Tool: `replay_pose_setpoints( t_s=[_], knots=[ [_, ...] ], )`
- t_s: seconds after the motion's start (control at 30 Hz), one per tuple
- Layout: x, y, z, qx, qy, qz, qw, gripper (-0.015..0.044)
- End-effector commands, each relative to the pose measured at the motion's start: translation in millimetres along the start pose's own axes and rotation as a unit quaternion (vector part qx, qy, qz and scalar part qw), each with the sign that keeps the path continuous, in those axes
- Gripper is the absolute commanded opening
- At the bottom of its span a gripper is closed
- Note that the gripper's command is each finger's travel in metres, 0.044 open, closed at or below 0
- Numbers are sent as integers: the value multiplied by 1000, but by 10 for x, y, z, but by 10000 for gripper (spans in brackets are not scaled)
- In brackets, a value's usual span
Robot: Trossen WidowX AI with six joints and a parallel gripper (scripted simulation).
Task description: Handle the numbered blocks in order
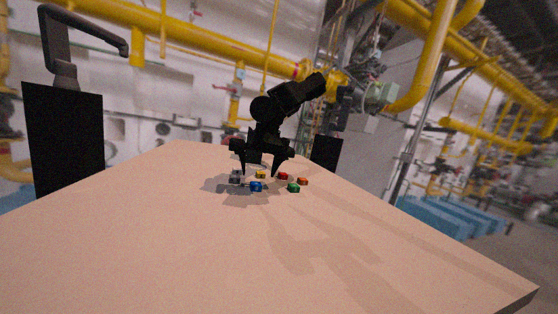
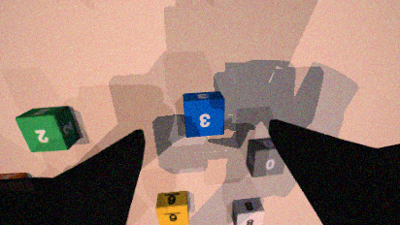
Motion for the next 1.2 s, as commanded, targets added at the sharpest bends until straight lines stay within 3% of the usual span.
replay_pose_setpoints(
  t_s=[0.0,0.1,0.27,0.6,0.97,1.1,1.17],
  knots=[
    [-22,282,-11,4,2,1,1000,321],
    [-6,765,-2,4,2,1,1000,242],
    [-2,799,0,3,2,1,1000,120],
    [52,809,27,3,2,1,1000,120],
    [1071,802,450,3,0,3,1000,120],
    [1136,791,473,2,0,3,1000,120],
    [1123,681,463,3,0,3,1000,172]
  ],
)
Point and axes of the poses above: the point midway between the two fingers, 35 mm back from their tips, its own y axis back along the fingers, its own z axis across the jaws, x = y × z, the point moved 4 cm from there along y, back along the fingers, and after that the axes turned 2 degrees about y, right-handed, at the moved point
